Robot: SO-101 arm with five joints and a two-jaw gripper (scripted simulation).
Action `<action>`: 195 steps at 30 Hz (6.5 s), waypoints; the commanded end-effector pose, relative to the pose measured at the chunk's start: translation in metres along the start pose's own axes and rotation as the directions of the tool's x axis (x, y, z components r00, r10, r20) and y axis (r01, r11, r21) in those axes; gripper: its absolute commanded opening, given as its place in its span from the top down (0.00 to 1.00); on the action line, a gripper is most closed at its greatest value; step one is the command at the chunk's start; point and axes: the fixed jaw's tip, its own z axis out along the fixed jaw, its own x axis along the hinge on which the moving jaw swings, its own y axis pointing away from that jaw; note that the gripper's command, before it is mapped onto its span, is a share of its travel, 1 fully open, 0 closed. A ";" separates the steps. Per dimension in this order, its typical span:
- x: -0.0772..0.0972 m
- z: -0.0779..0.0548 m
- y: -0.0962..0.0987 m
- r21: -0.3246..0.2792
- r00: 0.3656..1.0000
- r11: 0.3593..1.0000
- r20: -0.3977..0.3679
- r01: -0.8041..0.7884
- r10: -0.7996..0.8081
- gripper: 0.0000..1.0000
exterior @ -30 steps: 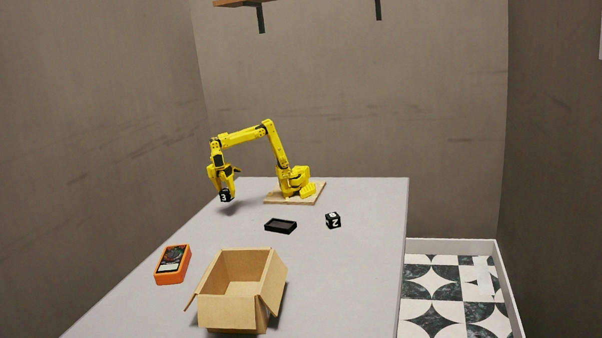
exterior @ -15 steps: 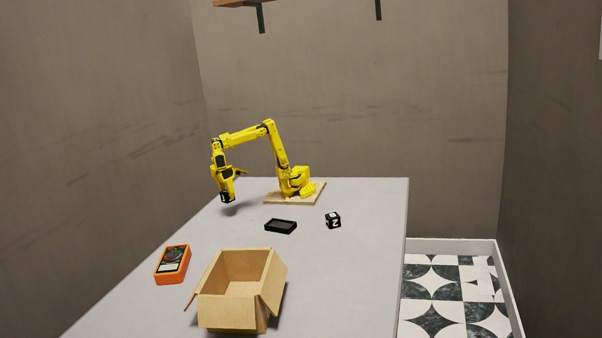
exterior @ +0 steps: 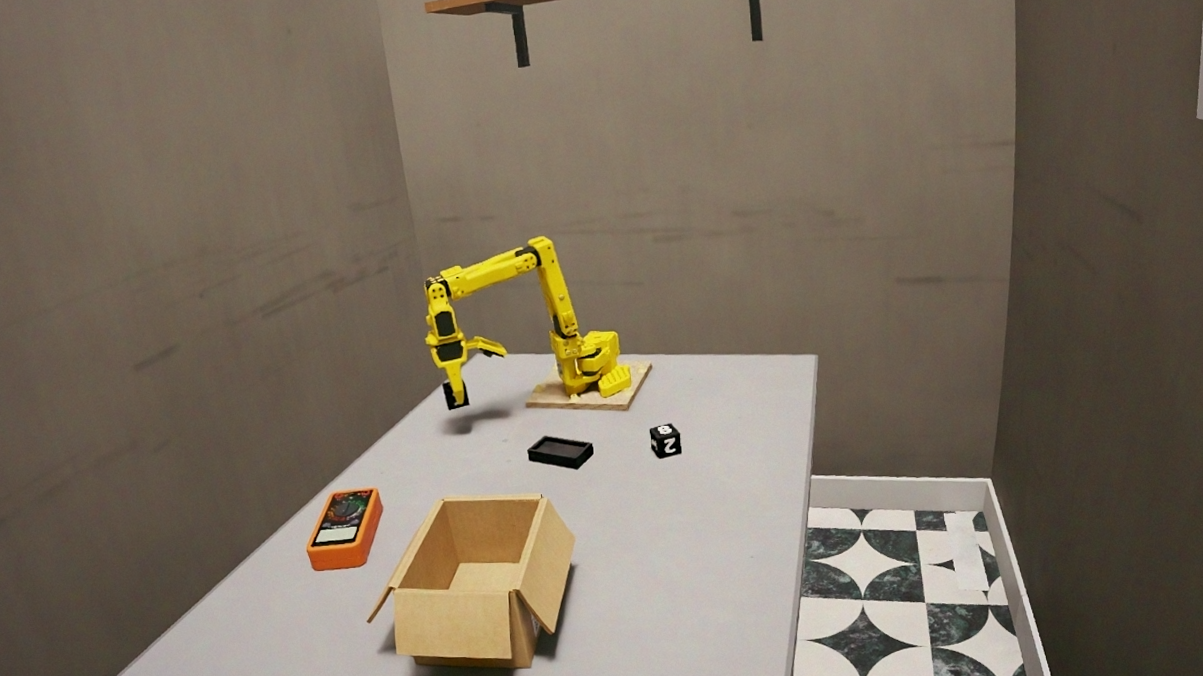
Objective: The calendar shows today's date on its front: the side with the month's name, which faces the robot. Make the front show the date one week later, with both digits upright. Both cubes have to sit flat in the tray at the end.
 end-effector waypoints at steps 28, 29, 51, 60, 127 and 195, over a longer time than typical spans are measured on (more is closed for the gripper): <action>-0.019 0.002 -0.019 0.019 0.441 0.441 -0.007 -0.898 0.898 1.00; -0.019 0.002 -0.019 0.020 0.411 0.411 -0.006 -0.911 0.912 1.00; -0.026 0.004 -0.028 0.020 -0.023 -0.023 0.003 -1.000 1.000 1.00; -0.027 0.005 -0.030 0.020 -0.136 -0.136 0.006 -0.990 0.991 1.00; -0.030 0.015 -0.034 0.028 -0.197 -0.197 0.010 -0.980 0.980 1.00; -0.030 0.039 -0.034 0.028 -0.197 -0.197 0.010 -0.980 0.980 1.00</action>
